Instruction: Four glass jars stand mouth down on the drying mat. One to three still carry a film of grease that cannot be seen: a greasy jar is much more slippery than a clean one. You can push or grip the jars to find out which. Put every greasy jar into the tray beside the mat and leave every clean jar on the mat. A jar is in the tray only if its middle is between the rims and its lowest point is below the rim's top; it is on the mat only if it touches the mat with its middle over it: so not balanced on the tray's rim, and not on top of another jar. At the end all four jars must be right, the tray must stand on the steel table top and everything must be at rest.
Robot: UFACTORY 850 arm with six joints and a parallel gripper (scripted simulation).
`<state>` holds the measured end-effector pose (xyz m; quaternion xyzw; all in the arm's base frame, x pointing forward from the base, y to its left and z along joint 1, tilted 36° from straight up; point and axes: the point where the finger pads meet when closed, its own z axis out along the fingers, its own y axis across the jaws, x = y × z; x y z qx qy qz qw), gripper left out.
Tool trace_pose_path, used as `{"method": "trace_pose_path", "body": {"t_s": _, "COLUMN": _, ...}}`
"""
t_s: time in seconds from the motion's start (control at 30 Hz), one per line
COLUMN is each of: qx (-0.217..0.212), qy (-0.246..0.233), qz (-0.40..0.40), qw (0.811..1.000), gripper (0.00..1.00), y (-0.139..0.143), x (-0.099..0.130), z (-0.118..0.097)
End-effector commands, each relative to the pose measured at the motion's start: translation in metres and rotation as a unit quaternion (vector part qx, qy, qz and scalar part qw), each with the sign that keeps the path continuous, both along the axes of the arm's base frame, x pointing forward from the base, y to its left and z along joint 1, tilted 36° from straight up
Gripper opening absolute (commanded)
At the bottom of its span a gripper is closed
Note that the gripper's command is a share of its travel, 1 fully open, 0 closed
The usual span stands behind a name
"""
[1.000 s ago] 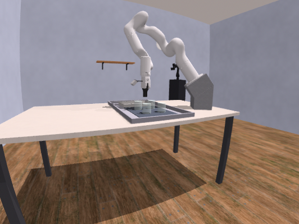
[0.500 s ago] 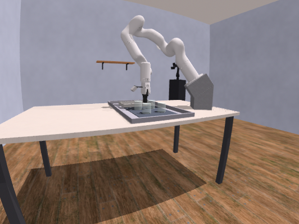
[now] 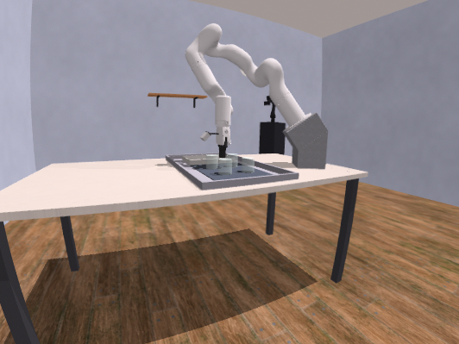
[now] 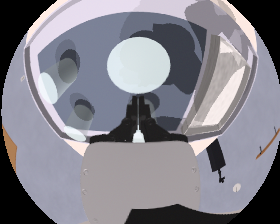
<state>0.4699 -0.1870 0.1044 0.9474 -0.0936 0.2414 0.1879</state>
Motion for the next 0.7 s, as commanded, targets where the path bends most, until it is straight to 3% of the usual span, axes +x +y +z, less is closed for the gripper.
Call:
{"method": "trace_pose_path", "body": {"t_s": 0.0, "qx": 0.000, "qy": 0.000, "qz": 0.000, "qw": 1.000, "gripper": 0.00, "y": 0.0000, "x": 0.0006, "z": 0.0005}}
{"method": "trace_pose_path", "body": {"t_s": 0.67, "qx": 0.000, "qy": 0.000, "qz": 0.000, "qw": 1.000, "gripper": 0.00, "y": -0.0002, "x": 0.0026, "z": 0.0017}}
